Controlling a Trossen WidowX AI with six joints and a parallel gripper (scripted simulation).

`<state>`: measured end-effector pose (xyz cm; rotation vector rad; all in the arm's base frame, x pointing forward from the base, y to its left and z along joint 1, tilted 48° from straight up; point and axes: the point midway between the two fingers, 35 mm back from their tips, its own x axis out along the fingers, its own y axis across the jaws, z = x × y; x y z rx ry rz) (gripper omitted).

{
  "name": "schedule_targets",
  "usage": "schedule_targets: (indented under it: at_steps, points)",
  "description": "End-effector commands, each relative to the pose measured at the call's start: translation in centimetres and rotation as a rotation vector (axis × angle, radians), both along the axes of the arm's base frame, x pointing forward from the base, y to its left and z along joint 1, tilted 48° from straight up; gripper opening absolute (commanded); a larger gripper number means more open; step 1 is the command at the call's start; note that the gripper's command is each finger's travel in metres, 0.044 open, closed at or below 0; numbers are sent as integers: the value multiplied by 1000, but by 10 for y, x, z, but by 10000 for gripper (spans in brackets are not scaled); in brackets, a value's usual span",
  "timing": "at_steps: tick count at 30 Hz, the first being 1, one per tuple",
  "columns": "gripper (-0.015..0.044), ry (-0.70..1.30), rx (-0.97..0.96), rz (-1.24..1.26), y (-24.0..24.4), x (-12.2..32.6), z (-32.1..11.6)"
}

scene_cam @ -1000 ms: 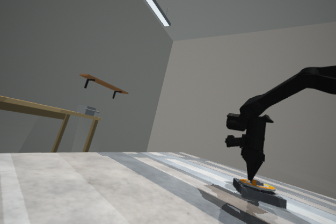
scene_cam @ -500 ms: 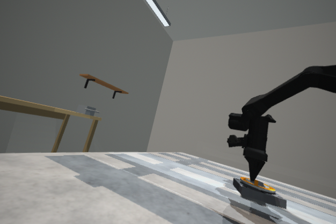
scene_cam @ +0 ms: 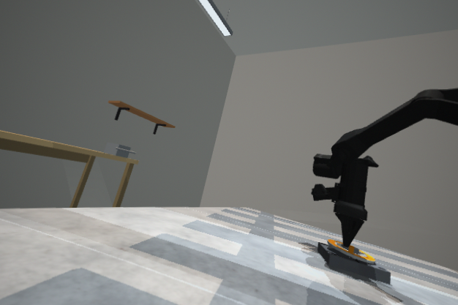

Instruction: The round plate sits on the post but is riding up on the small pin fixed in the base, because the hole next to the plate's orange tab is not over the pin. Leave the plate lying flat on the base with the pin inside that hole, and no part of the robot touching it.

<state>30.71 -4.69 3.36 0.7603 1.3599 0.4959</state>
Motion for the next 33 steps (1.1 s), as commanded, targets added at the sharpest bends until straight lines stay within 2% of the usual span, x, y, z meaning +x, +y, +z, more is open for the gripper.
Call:
schedule_targets:
  at_steps: [1,33]
  points:
    - [0,17,4,6,3,-6,-2]
    - [0,18,4,6,4,-15,-3]
